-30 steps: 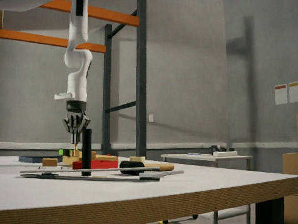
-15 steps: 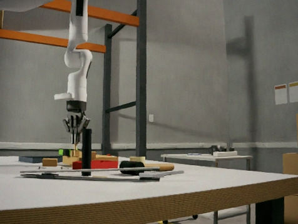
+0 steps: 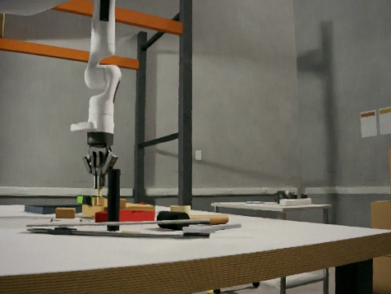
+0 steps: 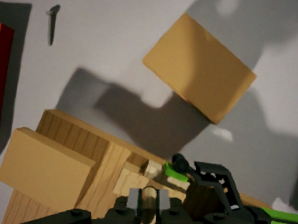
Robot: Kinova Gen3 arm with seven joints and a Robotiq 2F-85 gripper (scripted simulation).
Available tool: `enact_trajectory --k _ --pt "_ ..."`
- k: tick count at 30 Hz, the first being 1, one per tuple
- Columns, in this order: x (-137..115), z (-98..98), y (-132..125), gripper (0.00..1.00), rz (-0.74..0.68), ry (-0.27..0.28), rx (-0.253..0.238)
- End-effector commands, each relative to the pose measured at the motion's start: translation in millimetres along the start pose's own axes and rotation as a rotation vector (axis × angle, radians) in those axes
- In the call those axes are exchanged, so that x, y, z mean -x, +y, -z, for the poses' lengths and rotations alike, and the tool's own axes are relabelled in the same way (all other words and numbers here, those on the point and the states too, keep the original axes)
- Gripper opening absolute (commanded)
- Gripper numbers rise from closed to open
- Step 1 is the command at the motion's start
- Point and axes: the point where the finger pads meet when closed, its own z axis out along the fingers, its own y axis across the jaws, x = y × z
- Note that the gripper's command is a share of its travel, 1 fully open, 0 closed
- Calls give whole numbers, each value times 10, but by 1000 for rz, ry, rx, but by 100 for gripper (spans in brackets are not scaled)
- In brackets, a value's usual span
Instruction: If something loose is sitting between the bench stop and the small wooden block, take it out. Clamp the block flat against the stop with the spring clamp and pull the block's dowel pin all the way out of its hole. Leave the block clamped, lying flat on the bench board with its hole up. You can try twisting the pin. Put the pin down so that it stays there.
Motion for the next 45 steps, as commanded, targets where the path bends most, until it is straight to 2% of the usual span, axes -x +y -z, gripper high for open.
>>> enact_trajectory --k 1,45 --pt "5 6 -4 10 -4 -1 -1" --pt "5 6 -4 10 -74 -1 -1"
